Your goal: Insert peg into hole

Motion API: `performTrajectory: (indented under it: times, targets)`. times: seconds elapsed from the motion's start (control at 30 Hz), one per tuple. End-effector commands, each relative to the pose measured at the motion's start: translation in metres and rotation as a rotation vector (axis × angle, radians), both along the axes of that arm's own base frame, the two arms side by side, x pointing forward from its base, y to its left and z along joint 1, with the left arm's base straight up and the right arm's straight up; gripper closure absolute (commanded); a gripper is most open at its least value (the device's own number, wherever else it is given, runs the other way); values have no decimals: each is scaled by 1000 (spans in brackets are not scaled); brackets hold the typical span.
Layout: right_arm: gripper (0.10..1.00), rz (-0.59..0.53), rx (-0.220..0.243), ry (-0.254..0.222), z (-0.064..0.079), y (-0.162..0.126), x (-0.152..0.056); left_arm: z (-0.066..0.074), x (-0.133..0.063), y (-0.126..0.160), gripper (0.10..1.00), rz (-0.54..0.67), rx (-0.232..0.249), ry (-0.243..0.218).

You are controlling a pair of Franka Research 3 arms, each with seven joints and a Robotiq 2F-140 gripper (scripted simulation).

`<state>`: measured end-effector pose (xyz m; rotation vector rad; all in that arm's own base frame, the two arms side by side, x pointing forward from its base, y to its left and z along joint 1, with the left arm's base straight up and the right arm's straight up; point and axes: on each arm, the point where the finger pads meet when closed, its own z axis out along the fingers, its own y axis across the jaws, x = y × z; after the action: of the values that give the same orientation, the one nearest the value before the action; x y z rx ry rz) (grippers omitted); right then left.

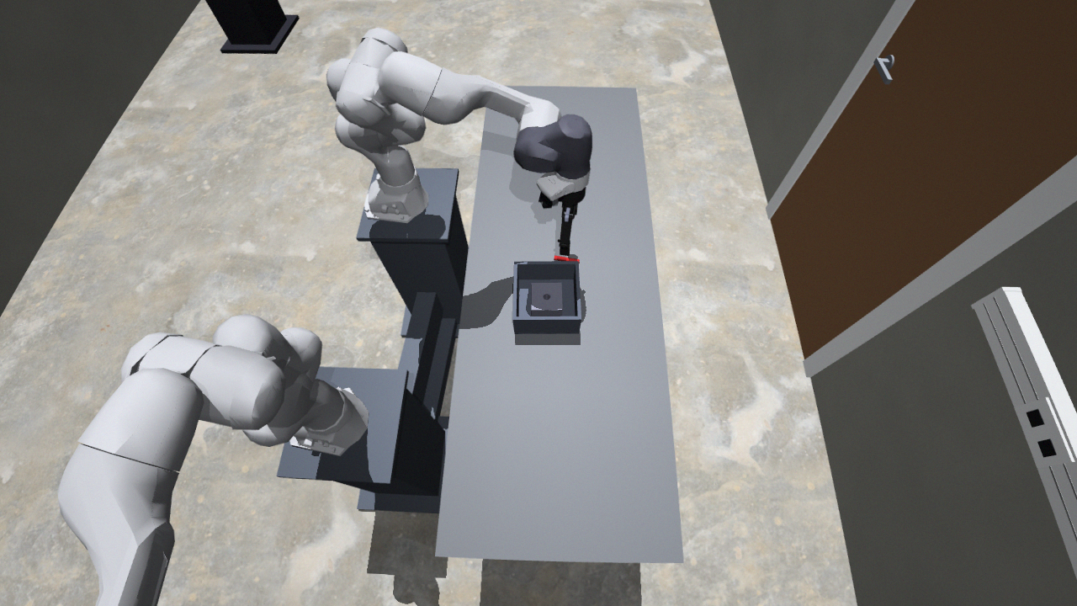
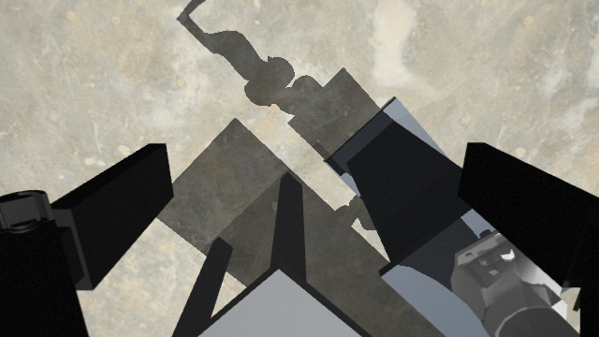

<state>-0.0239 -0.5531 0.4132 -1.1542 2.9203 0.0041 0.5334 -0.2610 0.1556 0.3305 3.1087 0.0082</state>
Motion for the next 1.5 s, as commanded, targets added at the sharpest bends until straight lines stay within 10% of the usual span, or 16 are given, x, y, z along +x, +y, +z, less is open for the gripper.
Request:
performTrajectory:
  times: [0.0, 1.0, 1.47]
  targets:
    - [98, -9, -3, 0, 0, -1, 1, -1, 6, -3, 98, -8, -3, 13]
    - [98, -9, -3, 0, 0, -1, 1, -3, 22, -7, 98, -9, -3, 16]
    - [98, -9, -3, 0, 0, -1, 1, -4, -20, 2, 98, -9, -4, 16]
